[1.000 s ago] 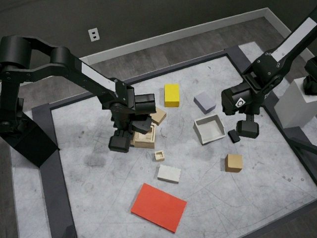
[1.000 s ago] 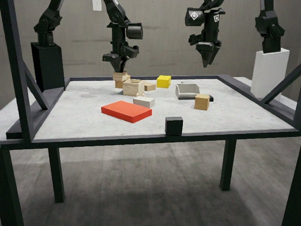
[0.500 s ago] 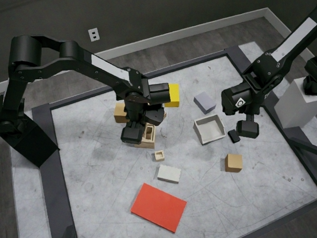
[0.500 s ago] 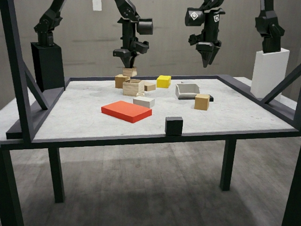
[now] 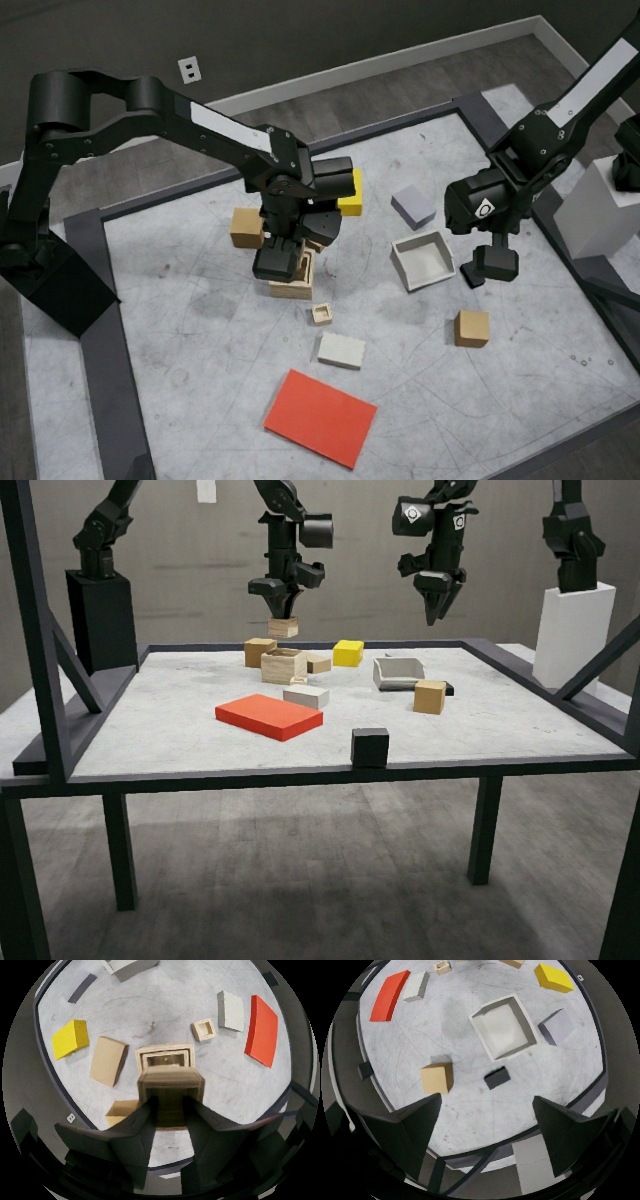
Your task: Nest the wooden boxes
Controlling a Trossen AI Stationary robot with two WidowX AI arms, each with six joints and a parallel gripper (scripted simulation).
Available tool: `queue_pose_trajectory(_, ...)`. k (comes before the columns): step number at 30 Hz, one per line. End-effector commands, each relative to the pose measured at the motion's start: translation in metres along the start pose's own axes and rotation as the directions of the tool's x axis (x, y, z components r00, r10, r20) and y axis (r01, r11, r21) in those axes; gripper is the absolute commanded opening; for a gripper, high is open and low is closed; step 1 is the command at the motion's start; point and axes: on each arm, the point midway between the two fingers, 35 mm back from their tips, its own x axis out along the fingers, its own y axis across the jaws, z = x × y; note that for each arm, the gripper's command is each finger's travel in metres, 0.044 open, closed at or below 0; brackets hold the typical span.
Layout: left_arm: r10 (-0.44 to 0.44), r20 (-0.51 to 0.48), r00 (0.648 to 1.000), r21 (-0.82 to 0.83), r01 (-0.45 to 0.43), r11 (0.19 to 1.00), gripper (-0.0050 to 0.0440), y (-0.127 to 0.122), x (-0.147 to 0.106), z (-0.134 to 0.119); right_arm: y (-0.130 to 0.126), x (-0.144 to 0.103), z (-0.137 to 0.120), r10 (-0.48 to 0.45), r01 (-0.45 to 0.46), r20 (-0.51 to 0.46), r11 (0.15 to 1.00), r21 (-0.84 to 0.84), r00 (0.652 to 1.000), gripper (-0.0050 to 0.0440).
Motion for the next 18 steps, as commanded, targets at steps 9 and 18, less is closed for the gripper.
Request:
queue_pose_trajectory(9, 0.009, 0.03, 1.0, 0.007, -0.009, 1.0, 0.0183, 0.002, -0.01, 0.008, 0.018, 0.03, 0.027, 0.027, 0.012, 0.28, 0.991, -0.133, 0.959, 0.04)
queue_pose_trajectory(18, 0.009, 0.03, 1.0, 0.007, -0.009, 1.0, 0.0183, 0.002, -0.01, 0.008, 0.028, 0.037, 0.04, 0.053, 0.034, 0.45, 0.983, -0.182, 0.891, 0.04)
